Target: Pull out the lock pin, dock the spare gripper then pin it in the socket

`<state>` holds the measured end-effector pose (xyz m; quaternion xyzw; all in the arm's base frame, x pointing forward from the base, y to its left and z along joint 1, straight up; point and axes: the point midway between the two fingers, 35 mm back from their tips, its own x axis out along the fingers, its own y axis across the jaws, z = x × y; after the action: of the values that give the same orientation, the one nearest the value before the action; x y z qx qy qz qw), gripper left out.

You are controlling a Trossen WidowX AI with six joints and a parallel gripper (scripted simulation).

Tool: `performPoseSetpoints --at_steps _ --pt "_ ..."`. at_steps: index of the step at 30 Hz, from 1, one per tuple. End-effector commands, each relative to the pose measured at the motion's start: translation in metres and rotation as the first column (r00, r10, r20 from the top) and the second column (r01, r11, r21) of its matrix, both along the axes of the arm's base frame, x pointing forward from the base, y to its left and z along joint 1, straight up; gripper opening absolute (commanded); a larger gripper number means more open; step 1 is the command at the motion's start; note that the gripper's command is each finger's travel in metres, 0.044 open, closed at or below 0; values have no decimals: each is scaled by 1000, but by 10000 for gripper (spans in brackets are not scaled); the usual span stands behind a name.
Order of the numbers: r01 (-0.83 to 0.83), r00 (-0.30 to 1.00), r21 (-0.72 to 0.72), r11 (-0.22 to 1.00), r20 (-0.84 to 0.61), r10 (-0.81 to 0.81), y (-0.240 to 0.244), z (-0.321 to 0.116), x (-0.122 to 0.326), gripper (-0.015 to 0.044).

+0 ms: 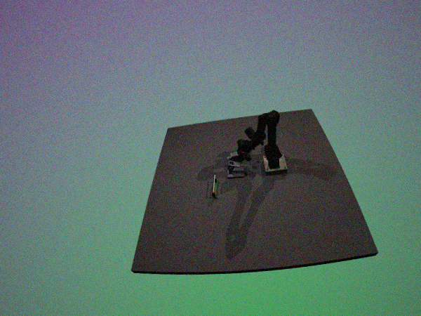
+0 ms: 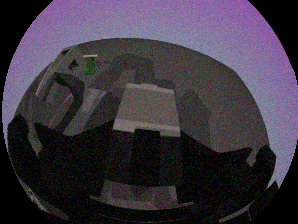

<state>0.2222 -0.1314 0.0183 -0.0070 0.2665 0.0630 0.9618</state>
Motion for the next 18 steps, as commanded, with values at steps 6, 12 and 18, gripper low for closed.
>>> performPoseSetpoints --at_steps 6,12,18 --pt "-4 1000 -30 1000 23 5 -9 29 6 0" --pt "-4 1000 -31 1000 23 5 -10 46 7 0" --pt "-4 1000 -31 1000 23 5 -9 63 6 0"
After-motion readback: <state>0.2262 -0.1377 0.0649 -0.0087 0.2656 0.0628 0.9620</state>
